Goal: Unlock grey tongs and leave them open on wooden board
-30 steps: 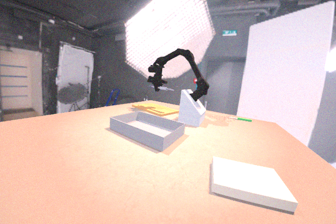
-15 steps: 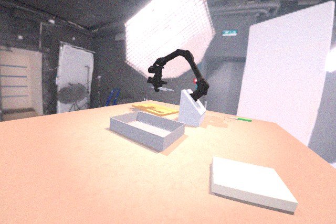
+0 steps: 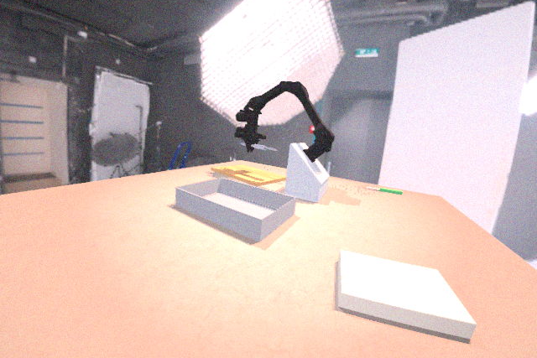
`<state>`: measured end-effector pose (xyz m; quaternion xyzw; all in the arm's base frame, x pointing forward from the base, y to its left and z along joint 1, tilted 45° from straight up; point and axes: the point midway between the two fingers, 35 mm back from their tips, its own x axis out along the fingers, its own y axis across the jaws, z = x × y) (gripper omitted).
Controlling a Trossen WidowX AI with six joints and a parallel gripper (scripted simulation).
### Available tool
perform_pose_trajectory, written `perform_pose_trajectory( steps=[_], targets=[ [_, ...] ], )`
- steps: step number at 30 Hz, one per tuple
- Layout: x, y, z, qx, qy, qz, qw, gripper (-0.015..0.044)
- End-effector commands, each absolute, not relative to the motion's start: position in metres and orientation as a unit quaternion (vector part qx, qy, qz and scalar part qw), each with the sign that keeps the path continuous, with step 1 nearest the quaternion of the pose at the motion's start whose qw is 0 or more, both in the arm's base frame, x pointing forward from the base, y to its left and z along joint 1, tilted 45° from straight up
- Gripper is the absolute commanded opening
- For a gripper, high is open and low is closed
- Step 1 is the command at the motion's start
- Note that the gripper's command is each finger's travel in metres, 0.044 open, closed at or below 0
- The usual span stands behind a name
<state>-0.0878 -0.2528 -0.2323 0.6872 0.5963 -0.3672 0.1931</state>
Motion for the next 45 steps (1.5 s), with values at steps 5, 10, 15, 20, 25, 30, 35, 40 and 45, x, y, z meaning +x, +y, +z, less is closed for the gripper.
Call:
perform_pose_trajectory(
  steps=[5, 10, 15, 20, 25, 30, 35, 40, 45],
  targets=[
    [-0.089, -0.244, -0.242, 0.685, 0.598, -0.367, 0.194, -0.015],
    [-0.089, -0.239, -0.248, 0.685, 0.598, -0.367, 0.194, -0.015],
    [-0.089, -0.233, -0.254, 0.685, 0.598, -0.367, 0.193, -0.015],
    [-0.088, -0.228, -0.26, 0.685, 0.598, -0.367, 0.193, -0.015],
    [-0.088, -0.222, -0.266, 0.685, 0.598, -0.367, 0.193, -0.015],
    [-0.088, -0.216, -0.271, 0.685, 0.598, -0.367, 0.193, -0.015],
    [-0.088, -0.21, -0.277, 0.685, 0.598, -0.367, 0.193, -0.015],
    [-0.087, -0.204, -0.282, 0.685, 0.598, -0.367, 0.193, -0.015],
    [-0.087, -0.198, -0.287, 0.685, 0.598, -0.367, 0.193, -0.015]
  ],
)
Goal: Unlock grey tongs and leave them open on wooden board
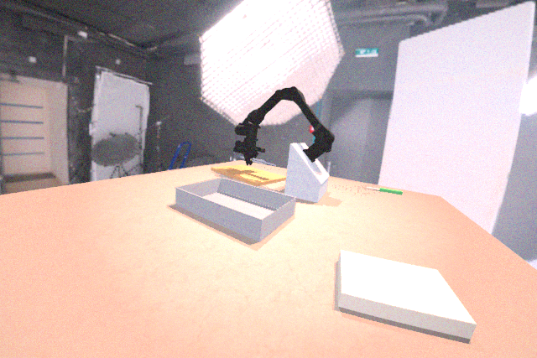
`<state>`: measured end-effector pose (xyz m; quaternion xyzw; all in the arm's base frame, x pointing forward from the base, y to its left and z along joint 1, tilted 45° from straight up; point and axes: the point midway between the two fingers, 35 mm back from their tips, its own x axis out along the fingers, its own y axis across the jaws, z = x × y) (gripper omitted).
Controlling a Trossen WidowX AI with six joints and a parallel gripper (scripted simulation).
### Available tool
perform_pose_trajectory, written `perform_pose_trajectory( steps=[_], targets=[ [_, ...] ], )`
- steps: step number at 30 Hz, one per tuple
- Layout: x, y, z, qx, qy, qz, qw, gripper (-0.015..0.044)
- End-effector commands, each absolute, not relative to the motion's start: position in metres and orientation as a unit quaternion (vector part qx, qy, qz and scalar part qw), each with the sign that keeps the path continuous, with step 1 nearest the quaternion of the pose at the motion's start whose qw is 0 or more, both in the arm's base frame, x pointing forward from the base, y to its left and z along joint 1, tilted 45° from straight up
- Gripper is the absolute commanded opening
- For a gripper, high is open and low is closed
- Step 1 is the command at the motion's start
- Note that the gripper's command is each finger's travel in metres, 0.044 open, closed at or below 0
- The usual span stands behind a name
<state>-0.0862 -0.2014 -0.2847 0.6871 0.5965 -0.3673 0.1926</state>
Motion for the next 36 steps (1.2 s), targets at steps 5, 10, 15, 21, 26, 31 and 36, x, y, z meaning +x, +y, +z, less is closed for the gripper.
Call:
perform_pose_trajectory(
  steps=[5, 10, 15, 21, 26, 31, 36],
  targets=[
    [-0.086, -0.195, -0.29, 0.685, 0.598, -0.367, 0.193, -0.015],
    [-0.086, -0.195, -0.289, 0.688, 0.597, -0.366, 0.192, -0.0045],
    [-0.086, -0.195, -0.289, 0.688, 0.597, -0.366, 0.192, 0.0086],
    [-0.086, -0.195, -0.289, 0.688, 0.597, -0.366, 0.192, 0.0244],
    [-0.086, -0.195, -0.289, 0.688, 0.597, -0.366, 0.192, 0.0375],
    [-0.087, -0.197, -0.288, 0.687, 0.597, -0.366, 0.192, 0.044],
    [-0.126, -0.219, -0.263, 0.686, 0.597, -0.369, 0.194, 0.044]
  ],
)
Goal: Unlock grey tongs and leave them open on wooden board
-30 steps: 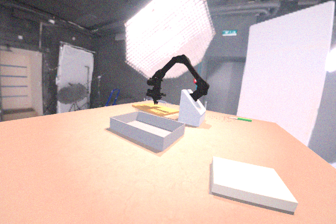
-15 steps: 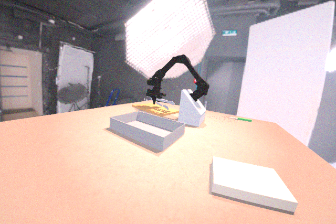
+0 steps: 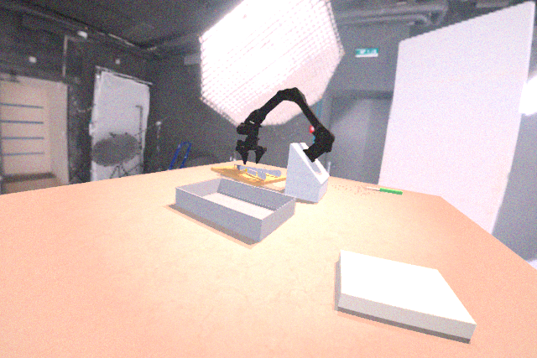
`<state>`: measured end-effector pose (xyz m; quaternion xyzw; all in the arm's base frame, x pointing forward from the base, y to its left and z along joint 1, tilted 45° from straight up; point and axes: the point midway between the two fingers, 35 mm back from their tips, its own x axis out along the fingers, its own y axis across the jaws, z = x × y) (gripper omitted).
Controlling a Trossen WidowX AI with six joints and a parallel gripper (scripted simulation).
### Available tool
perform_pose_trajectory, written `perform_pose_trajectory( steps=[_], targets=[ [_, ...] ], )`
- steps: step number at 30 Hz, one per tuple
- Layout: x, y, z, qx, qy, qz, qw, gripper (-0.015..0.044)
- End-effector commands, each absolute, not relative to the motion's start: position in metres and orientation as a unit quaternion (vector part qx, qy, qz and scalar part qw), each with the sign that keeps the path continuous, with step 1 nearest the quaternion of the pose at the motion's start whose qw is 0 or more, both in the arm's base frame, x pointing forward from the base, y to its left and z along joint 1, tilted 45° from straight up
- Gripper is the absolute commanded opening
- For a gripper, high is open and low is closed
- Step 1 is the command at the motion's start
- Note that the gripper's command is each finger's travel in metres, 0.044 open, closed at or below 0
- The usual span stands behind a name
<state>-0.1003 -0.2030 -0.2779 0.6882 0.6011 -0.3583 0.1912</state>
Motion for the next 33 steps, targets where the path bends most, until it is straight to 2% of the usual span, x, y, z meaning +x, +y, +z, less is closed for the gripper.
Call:
perform_pose_trajectory(
  steps=[1, 6, 9, 33],
  targets=[
    [-0.139, -0.225, -0.254, 0.685, 0.597, -0.369, 0.194, 0.044],
    [-0.21, -0.24, -0.2, 0.684, 0.599, -0.369, 0.191, 0.044],
    [-0.233, -0.24, -0.181, 0.684, 0.6, -0.369, 0.189, 0.044],
    [-0.233, -0.274, -0.138, 0.685, 0.595, -0.376, 0.19, 0.044]
  ],
)
